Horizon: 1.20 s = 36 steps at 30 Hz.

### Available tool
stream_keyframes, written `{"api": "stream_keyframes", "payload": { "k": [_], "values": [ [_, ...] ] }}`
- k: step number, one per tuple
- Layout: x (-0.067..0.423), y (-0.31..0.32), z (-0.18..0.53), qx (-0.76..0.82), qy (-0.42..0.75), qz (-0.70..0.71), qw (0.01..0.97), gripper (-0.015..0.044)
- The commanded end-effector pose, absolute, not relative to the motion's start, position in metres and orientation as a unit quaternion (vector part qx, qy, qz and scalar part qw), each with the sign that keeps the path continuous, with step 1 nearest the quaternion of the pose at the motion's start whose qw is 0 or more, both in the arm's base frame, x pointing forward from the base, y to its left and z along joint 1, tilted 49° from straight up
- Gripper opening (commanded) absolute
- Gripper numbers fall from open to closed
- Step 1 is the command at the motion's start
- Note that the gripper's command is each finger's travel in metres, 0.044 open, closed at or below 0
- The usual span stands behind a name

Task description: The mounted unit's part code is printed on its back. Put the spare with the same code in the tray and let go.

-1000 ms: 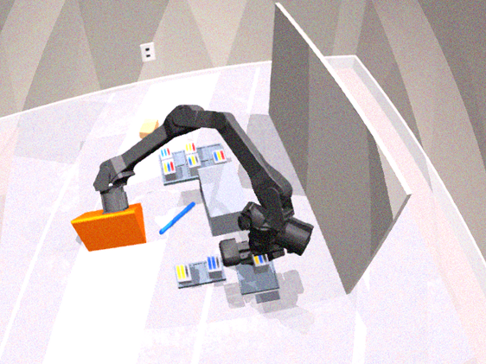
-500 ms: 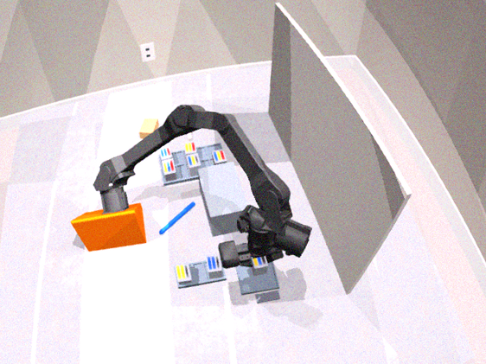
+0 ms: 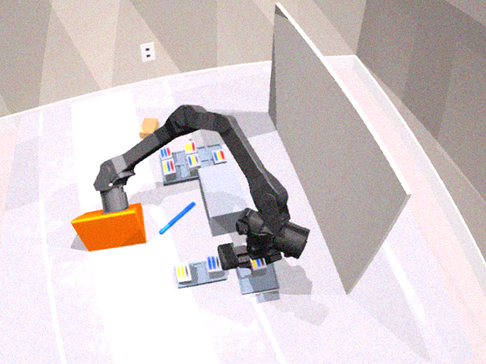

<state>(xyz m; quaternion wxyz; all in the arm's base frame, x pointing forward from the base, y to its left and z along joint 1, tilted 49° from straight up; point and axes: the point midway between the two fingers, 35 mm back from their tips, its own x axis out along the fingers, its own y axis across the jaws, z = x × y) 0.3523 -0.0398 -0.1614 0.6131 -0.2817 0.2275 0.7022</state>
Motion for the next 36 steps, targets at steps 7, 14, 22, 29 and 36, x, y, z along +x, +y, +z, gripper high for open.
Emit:
{"api": "stream_keyframes", "payload": {
  "k": [7, 14, 22, 29, 36],
  "values": [
    [0.351, -0.037, -0.163, -0.282, 0.227, 0.702, 0.613, 0.0079],
    [0.351, -0.037, -0.163, -0.282, 0.227, 0.702, 0.613, 0.0262],
    [0.351, -0.037, -0.163, -0.282, 0.227, 0.702, 0.613, 0.0440],
    [0.360, -0.104, -0.104, -0.281, 0.230, 0.700, 0.614, 0.0440],
    [0.359, -0.117, -0.091, -0.280, 0.230, 0.700, 0.615, 0.0440]
  ]
}}
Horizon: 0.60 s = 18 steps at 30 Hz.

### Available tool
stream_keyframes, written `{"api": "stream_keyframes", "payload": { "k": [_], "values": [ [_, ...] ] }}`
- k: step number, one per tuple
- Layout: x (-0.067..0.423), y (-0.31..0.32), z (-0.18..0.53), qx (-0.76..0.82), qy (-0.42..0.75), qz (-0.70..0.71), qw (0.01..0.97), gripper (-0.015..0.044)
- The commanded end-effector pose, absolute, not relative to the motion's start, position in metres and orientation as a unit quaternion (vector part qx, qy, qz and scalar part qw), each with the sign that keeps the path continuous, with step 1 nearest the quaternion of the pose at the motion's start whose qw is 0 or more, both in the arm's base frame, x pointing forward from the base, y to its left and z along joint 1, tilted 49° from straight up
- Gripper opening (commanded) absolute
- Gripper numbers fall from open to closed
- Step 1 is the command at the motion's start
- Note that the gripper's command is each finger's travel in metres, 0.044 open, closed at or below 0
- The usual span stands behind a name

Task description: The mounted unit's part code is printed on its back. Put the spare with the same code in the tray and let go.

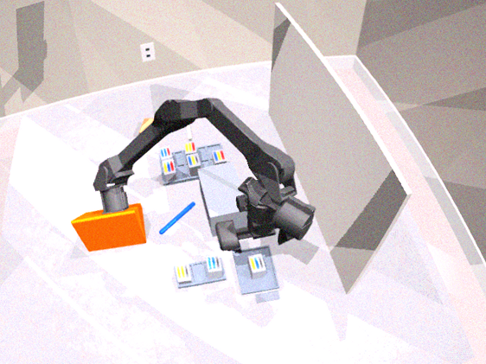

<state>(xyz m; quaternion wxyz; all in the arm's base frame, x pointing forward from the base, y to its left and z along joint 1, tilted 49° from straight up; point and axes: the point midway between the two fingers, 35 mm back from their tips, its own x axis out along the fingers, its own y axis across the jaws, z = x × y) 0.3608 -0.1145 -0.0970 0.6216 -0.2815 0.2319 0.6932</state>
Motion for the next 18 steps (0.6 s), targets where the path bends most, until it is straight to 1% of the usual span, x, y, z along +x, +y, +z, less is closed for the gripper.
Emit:
{"api": "stream_keyframes", "payload": {
  "k": [1, 18],
  "values": [
    [0.3593, -0.1171, -0.0911, -0.280, 0.230, 0.700, 0.615, 0.0440],
    [0.3607, -0.1165, -0.0947, -0.282, 0.232, 0.693, 0.622, 0.0440]
  ]
}}
